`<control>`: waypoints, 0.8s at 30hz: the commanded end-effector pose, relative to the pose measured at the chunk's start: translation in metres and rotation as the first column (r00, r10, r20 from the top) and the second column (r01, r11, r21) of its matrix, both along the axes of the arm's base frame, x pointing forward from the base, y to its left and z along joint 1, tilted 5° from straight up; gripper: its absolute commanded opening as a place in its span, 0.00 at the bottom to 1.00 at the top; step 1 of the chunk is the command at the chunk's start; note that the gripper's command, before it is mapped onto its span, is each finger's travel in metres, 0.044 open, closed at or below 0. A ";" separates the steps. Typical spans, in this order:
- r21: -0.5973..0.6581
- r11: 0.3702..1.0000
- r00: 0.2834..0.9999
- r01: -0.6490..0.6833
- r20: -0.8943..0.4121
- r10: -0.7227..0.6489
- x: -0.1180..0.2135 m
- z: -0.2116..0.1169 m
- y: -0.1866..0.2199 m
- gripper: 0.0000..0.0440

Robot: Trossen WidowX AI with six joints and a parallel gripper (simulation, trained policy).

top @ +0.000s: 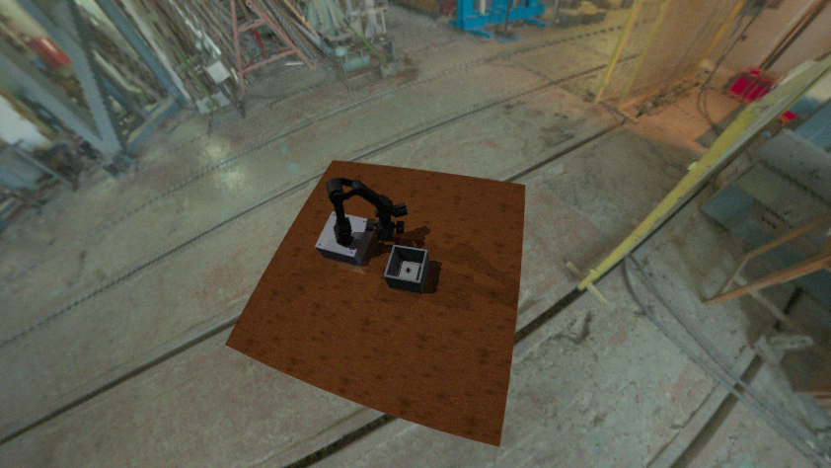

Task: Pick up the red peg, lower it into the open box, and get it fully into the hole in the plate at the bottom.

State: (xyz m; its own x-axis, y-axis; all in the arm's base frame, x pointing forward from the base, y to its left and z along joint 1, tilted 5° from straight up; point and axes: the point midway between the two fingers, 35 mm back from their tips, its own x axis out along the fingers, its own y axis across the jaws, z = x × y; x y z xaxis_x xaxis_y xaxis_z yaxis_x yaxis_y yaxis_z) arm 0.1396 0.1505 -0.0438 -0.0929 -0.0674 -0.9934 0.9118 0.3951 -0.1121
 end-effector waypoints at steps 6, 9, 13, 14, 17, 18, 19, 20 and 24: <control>0.032 1.000 1.000 -0.001 0.000 0.001 0.001 0.002 0.009 0.06; 0.048 0.999 1.000 0.008 0.004 -0.008 0.002 0.006 0.013 0.04; 0.071 0.997 1.000 0.019 0.009 -0.020 0.004 0.013 0.018 0.02; 0.076 0.997 1.000 0.022 0.011 -0.023 0.005 0.014 0.020 0.01; 0.094 0.995 0.999 0.029 0.017 -0.031 0.006 0.019 0.024 0.00; 0.099 0.995 0.999 0.031 0.019 -0.033 0.007 0.021 0.025 0.00; 0.105 0.994 0.999 0.033 0.022 -0.036 0.008 0.023 0.027 0.00; 0.111 0.993 0.999 0.035 0.025 -0.038 0.008 0.025 0.028 0.00; 0.135 0.990 0.998 0.041 0.037 -0.046 0.012 0.033 0.033 0.00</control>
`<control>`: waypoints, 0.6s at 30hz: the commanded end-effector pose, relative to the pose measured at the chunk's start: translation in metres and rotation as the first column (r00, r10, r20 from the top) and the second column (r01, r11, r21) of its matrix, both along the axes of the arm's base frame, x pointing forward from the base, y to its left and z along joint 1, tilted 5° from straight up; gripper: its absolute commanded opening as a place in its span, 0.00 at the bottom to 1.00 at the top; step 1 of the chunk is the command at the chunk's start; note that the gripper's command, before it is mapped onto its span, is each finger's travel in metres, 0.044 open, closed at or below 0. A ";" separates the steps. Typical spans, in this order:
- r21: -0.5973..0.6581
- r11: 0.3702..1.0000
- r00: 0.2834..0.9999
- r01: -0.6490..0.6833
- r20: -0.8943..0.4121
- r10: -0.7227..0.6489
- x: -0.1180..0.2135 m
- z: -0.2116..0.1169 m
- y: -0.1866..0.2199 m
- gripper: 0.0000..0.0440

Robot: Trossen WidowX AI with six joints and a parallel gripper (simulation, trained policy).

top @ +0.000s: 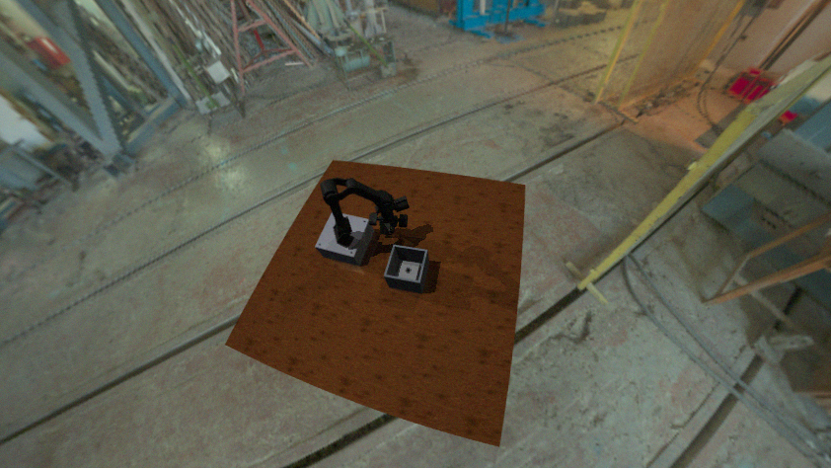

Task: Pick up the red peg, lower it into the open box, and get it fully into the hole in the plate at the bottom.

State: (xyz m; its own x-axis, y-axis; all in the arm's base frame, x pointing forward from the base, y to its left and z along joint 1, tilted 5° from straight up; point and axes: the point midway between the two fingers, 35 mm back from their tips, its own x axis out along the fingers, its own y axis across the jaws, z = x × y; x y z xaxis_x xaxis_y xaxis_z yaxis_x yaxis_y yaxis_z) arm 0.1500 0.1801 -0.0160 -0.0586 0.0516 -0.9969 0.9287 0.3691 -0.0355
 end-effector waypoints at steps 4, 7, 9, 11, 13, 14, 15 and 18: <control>0.043 0.999 1.000 0.011 0.021 -0.012 0.005 0.014 0.008 0.00; 0.062 0.998 0.999 0.012 0.036 -0.014 0.009 0.022 0.012 0.00; 0.075 0.997 0.999 0.011 0.047 -0.015 0.012 0.028 0.015 0.00; 0.089 0.996 0.998 0.009 0.059 -0.015 0.015 0.034 0.017 0.00; 0.103 0.995 0.997 0.006 0.072 -0.013 0.018 0.041 0.020 0.00; 0.109 0.994 0.997 0.004 0.079 -0.013 0.020 0.044 0.021 0.00; 0.116 0.993 0.996 0.002 0.086 -0.012 0.022 0.048 0.022 0.00; 0.134 0.991 0.994 -0.006 0.110 -0.009 0.028 0.059 0.025 0.00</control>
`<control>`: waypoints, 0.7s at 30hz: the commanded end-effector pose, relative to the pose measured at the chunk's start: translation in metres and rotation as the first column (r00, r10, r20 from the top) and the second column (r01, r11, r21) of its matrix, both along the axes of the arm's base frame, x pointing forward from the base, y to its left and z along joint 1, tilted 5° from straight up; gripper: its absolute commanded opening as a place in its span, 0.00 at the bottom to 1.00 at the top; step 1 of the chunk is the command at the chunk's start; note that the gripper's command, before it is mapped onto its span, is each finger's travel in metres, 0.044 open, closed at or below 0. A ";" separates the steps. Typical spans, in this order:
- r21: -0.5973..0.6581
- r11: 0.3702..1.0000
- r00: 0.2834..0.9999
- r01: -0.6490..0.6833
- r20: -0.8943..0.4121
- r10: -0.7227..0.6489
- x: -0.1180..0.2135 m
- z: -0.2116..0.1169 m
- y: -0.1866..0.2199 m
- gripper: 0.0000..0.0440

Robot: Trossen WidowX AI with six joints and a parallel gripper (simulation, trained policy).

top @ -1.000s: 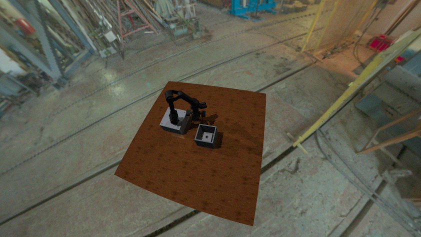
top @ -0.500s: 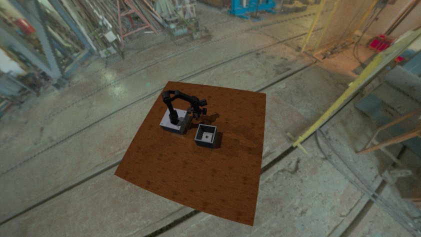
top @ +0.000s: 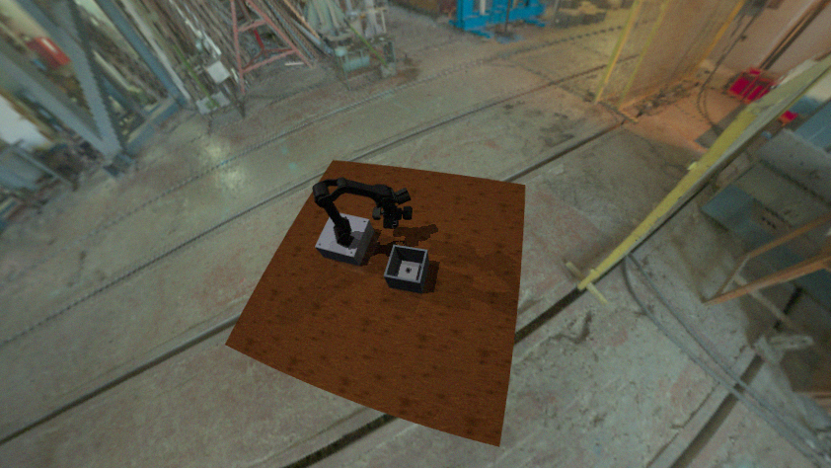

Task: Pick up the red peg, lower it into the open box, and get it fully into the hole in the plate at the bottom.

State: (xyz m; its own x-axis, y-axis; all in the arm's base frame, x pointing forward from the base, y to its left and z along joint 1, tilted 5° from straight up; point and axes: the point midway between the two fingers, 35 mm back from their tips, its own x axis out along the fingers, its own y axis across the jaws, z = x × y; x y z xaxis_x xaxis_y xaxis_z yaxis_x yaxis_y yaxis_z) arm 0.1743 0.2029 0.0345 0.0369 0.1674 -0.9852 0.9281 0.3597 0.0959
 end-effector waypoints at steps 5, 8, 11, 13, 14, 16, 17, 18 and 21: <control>0.041 0.999 0.998 -0.015 0.066 0.012 0.016 0.029 0.004 0.00; 0.048 0.999 0.995 -0.021 0.099 0.016 0.024 0.041 0.003 0.00; 0.050 0.998 0.991 -0.026 0.131 0.019 0.032 0.054 0.000 0.00; 0.051 0.998 0.988 -0.028 0.150 0.020 0.037 0.063 -0.003 0.00; 0.051 0.998 0.987 -0.029 0.159 0.021 0.040 0.067 -0.005 0.00; 0.049 0.998 0.984 -0.029 0.177 0.020 0.045 0.075 -0.009 0.00; 0.047 0.999 0.982 -0.028 0.186 0.019 0.048 0.079 -0.011 0.00; 0.044 0.999 0.981 -0.027 0.195 0.018 0.051 0.083 -0.013 0.00; 0.033 0.999 0.976 -0.020 0.217 0.012 0.059 0.093 -0.021 0.00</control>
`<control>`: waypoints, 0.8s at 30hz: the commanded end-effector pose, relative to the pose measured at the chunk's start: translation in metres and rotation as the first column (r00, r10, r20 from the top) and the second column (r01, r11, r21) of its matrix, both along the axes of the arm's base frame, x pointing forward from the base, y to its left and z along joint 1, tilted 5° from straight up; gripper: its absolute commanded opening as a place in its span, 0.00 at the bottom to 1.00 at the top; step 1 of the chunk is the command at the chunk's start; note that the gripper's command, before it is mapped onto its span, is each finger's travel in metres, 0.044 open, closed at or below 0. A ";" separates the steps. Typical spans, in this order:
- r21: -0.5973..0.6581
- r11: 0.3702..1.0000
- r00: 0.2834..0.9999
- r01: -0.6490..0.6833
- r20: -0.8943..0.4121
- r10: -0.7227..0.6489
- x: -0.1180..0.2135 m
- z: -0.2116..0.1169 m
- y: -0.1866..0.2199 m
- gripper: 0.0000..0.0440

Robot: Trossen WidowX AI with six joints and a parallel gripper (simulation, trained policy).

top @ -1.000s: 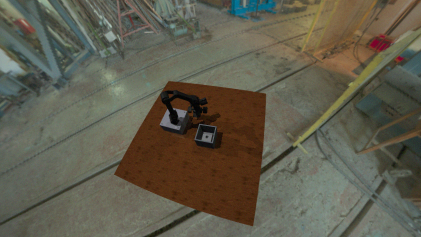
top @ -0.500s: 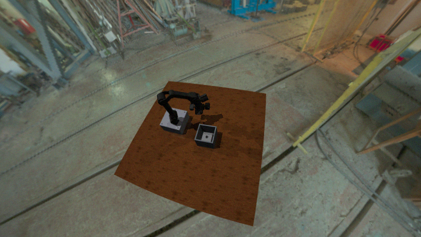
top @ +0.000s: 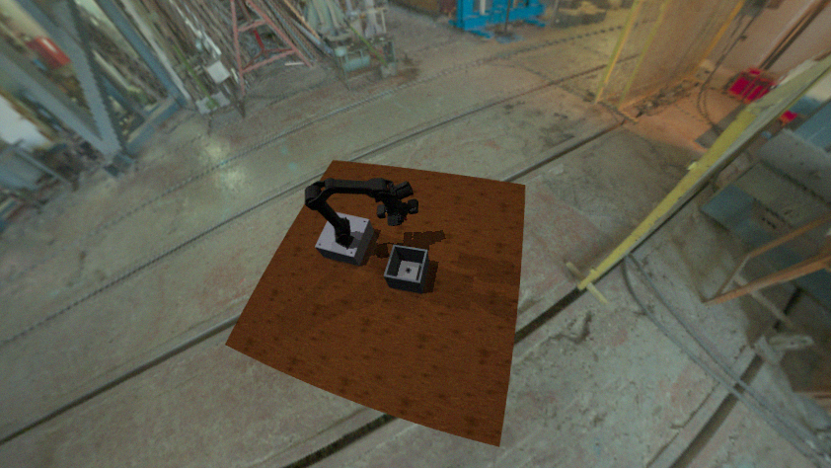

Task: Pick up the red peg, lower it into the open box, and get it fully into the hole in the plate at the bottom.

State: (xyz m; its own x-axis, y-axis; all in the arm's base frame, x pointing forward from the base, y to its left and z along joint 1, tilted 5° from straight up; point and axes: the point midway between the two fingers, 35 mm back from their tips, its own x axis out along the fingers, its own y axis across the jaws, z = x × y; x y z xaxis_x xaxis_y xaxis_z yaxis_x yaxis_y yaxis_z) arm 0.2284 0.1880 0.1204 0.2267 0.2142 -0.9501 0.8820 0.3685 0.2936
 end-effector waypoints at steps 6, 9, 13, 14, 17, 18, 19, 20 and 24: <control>-0.036 0.999 0.998 0.033 0.060 -0.031 0.022 0.021 -0.026 0.00; -0.051 0.997 0.996 0.050 0.074 -0.046 0.029 0.025 -0.036 0.00; -0.072 0.995 0.994 0.073 0.084 -0.067 0.037 0.029 -0.051 0.00; -0.077 0.994 0.994 0.079 0.086 -0.072 0.039 0.030 -0.054 0.00; -0.093 0.991 0.992 0.095 0.087 -0.087 0.044 0.031 -0.065 0.00; -0.098 0.990 0.992 0.100 0.086 -0.091 0.046 0.031 -0.069 0.00; -0.104 0.989 0.992 0.105 0.085 -0.096 0.047 0.031 -0.072 0.00; -0.109 0.988 0.991 0.109 0.083 -0.101 0.049 0.031 -0.076 0.00; -0.129 0.984 0.990 0.126 0.074 -0.117 0.053 0.030 -0.089 0.00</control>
